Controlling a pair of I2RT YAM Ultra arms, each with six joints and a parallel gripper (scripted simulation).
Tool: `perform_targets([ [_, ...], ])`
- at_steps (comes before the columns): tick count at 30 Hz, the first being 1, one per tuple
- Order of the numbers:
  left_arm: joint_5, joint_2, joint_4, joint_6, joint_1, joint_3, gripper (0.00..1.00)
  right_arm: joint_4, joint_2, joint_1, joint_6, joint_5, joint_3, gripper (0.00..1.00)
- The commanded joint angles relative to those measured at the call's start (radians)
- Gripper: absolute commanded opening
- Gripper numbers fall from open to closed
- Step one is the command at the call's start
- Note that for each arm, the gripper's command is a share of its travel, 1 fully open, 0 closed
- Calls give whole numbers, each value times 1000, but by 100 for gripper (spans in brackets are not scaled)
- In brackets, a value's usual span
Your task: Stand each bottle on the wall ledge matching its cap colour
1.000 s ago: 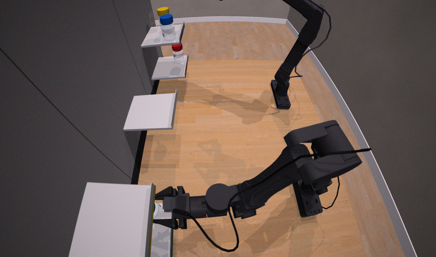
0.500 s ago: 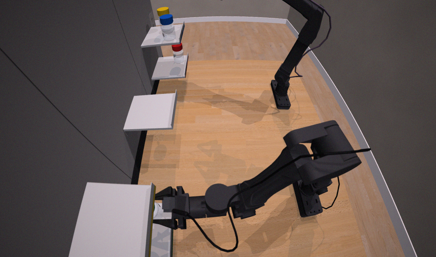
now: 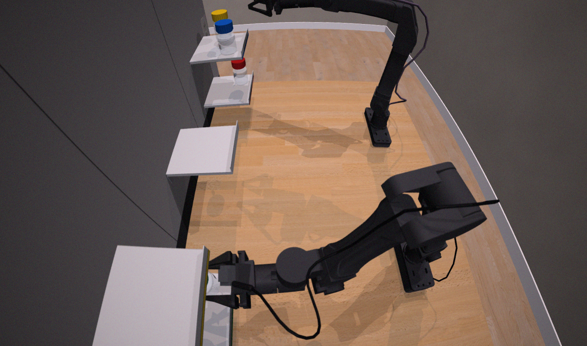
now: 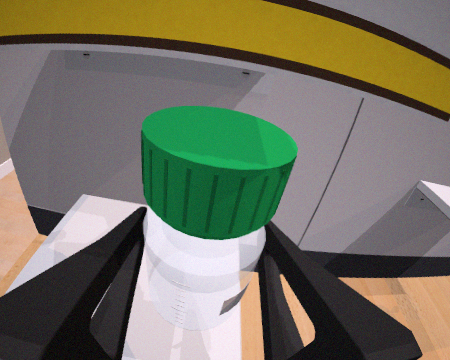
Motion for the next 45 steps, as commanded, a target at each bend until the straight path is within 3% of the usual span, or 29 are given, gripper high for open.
perform_targets([
  [1, -2, -2, 11, -1, -3, 24, 52, 188, 53, 19, 34, 44, -17, 81],
  [11, -2, -2, 11, -1, -3, 24, 52, 375, 226, 62, 52, 77, 2, 81],
  [26, -2, -2, 11, -1, -3, 24, 52, 361, 231, 58, 44, 69, -2, 81],
  [45, -2, -2, 11, -1, -3, 24, 52, 289, 330, 83, 44, 96, 161, 81],
])
